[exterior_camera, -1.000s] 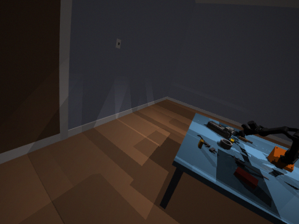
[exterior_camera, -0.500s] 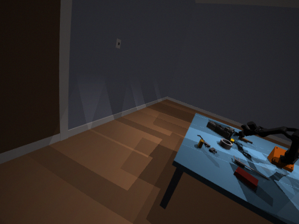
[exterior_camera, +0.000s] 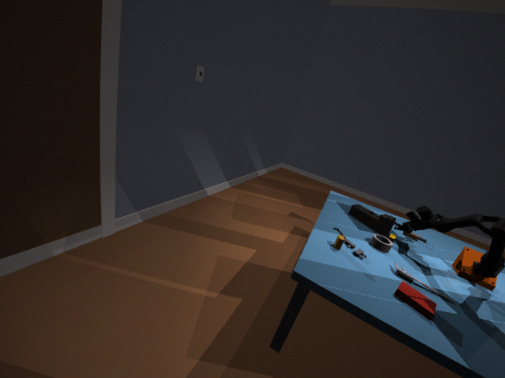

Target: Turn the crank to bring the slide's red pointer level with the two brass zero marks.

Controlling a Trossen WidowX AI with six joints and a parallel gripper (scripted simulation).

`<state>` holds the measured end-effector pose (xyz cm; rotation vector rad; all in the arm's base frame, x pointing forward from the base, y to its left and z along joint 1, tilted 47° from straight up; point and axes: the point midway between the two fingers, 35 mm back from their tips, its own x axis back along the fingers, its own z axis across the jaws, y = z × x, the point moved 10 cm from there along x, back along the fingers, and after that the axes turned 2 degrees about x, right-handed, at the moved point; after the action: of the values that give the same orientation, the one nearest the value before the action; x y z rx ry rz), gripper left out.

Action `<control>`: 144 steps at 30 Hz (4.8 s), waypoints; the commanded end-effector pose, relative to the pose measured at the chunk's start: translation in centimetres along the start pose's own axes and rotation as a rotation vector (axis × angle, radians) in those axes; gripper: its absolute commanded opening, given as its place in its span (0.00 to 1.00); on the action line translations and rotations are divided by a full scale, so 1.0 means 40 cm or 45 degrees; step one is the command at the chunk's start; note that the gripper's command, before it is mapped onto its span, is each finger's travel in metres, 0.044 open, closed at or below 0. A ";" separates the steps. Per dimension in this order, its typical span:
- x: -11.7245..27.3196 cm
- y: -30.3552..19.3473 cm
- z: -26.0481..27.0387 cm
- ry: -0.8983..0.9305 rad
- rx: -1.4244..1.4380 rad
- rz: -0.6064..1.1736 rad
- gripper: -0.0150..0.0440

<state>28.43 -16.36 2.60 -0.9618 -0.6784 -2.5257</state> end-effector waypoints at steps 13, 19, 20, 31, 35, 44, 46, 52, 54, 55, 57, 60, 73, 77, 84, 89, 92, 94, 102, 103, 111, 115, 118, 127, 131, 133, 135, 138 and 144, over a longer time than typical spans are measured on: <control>-0.018 -0.016 0.008 -0.005 0.001 0.007 0.25; -0.023 -0.021 0.011 -0.005 0.001 0.007 0.25; -0.023 -0.021 0.012 -0.004 0.000 0.007 0.25; -0.023 -0.021 0.012 -0.004 0.000 0.007 0.25; -0.023 -0.021 0.012 -0.004 0.000 0.007 0.25; -0.023 -0.021 0.012 -0.005 0.000 0.007 0.25; -0.023 -0.021 0.012 -0.005 0.000 0.007 0.25; -0.021 -0.019 0.010 -0.002 0.001 0.006 0.25; -0.021 -0.019 0.010 -0.002 0.001 0.006 0.25; -0.021 -0.019 0.010 -0.002 0.001 0.006 0.25; -0.021 -0.019 0.010 -0.002 0.001 0.006 0.30; -0.021 -0.019 0.010 -0.002 0.001 0.006 0.43; -0.021 -0.019 0.010 -0.002 0.001 0.006 1.00; 0.001 0.007 0.009 -0.004 0.002 0.006 1.00; 0.066 0.070 0.008 -0.003 0.003 0.005 1.00; 0.093 0.109 0.006 -0.008 0.004 0.007 1.00; 0.129 0.153 0.004 -0.012 0.005 0.008 1.00; 0.156 0.180 0.003 -0.014 0.004 0.008 1.00; 0.239 0.249 0.002 -0.013 0.004 0.008 1.00; 0.236 0.255 0.002 -0.008 0.010 0.010 1.00; 0.189 0.332 -0.003 0.072 0.100 0.040 1.00; 0.163 0.367 -0.007 0.113 0.145 0.053 1.00; 0.142 0.393 -0.012 0.145 0.179 0.062 1.00; 0.078 0.459 -0.029 0.241 0.279 0.084 1.00; 0.048 0.483 -0.038 0.285 0.323 0.090 1.00; 0.033 0.494 -0.043 0.307 0.345 0.093 1.00; 0.019 0.504 -0.048 0.327 0.365 0.095 1.00; 0.012 0.506 -0.050 0.334 0.372 0.096 1.00; -0.044 0.456 -0.049 0.332 0.369 0.098 1.00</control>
<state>36.99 -33.19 6.67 -0.5375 -0.8820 -2.3481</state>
